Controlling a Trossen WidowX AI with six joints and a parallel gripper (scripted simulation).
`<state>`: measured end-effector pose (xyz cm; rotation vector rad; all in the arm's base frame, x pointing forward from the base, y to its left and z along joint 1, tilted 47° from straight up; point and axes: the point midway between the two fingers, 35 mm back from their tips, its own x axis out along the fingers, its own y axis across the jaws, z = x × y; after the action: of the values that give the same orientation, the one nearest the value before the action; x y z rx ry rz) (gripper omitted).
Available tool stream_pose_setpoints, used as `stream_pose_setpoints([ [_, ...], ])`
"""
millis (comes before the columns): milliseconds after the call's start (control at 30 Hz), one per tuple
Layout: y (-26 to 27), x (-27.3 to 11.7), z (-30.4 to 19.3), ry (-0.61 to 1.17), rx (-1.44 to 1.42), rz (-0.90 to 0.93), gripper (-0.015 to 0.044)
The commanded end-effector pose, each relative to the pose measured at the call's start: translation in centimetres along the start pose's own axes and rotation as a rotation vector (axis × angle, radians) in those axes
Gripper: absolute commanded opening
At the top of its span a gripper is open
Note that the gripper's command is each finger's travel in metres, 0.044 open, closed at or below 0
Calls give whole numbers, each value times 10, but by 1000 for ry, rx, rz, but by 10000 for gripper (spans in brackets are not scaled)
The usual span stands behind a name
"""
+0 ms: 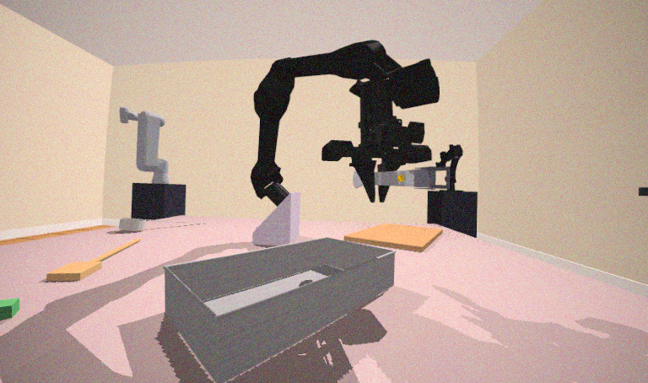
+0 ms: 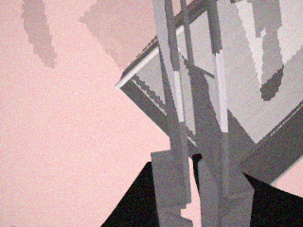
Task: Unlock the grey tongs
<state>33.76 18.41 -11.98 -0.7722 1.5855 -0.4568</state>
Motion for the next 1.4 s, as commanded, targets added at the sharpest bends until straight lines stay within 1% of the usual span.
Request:
stream_pose_setpoints([
  [0, 10, -4, -1, -12, -140, 9, -150],
  [1367, 88, -1, -45, -20, -1728, -8, -150],
])
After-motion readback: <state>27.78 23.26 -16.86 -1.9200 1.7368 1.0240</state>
